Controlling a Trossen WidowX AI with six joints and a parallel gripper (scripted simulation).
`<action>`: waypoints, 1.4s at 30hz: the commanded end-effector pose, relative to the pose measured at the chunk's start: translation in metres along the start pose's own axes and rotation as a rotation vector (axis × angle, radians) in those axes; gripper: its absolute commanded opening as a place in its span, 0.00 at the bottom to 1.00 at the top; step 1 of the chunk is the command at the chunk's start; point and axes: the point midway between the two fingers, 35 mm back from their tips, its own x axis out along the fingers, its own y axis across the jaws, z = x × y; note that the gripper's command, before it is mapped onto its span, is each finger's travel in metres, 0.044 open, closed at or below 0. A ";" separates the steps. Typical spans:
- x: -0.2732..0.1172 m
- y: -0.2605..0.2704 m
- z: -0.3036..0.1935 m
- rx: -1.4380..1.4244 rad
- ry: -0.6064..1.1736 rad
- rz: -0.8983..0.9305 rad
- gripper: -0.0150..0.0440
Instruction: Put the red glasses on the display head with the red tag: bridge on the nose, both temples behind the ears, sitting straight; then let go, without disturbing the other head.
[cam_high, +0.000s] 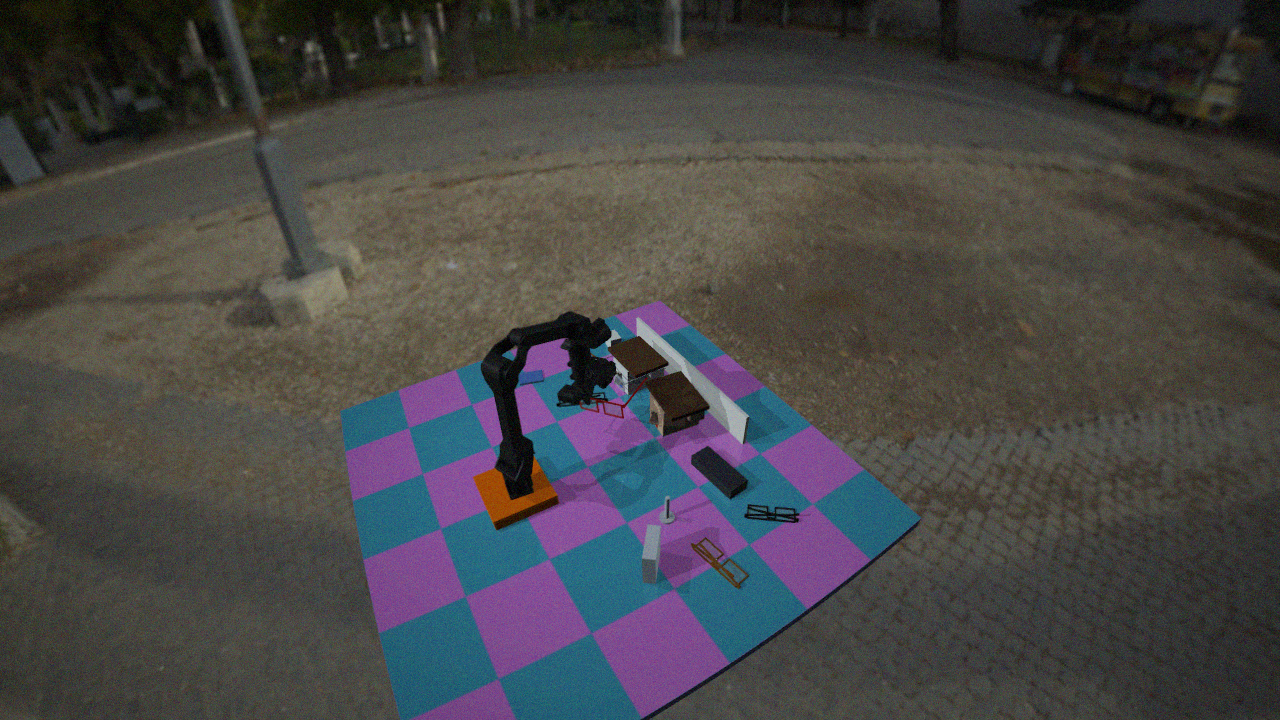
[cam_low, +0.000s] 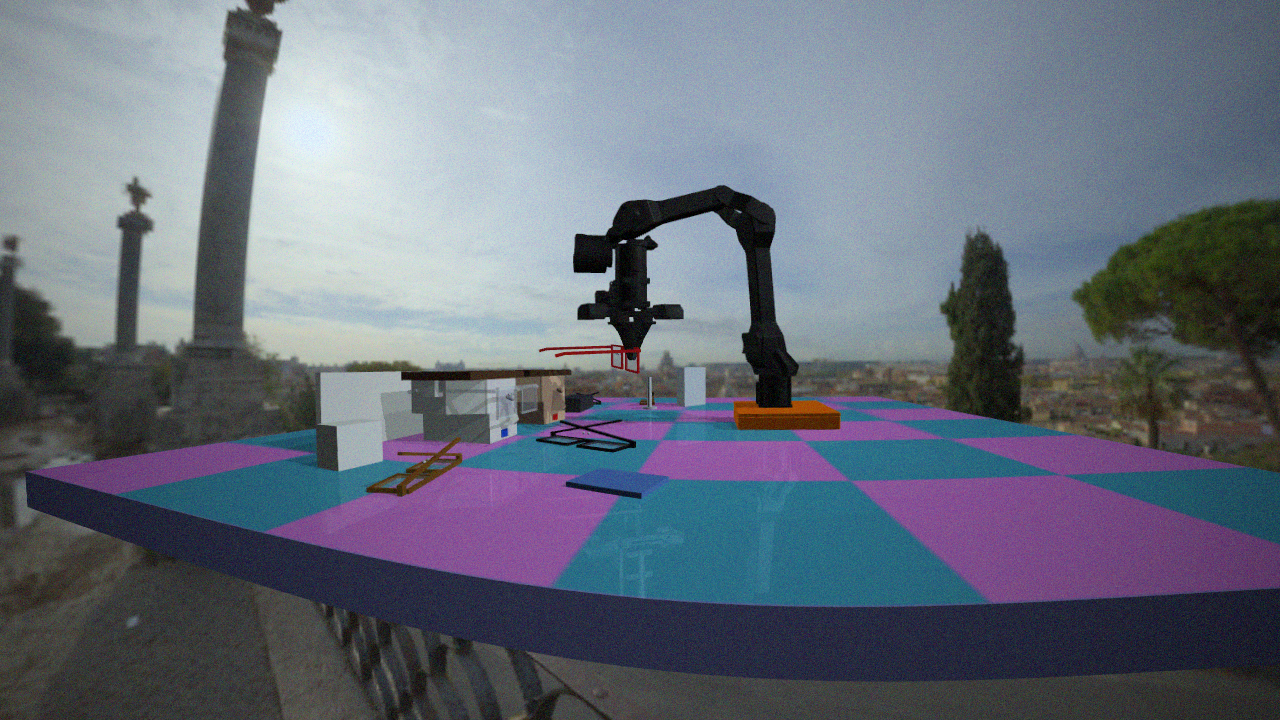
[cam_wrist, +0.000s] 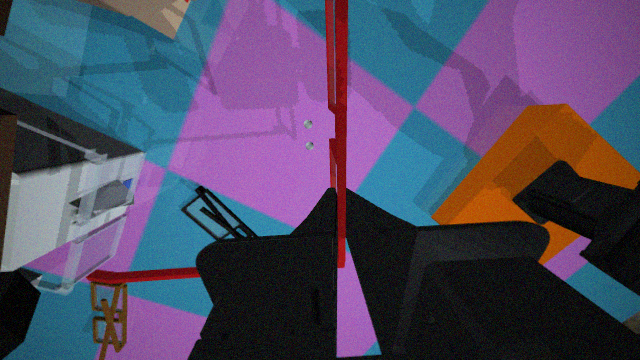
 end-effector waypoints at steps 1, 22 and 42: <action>0.002 -0.003 0.001 0.166 0.026 0.005 0.25; 0.014 -0.007 0.004 0.708 0.154 0.015 0.25; 0.033 -0.004 0.004 0.709 0.107 0.002 0.25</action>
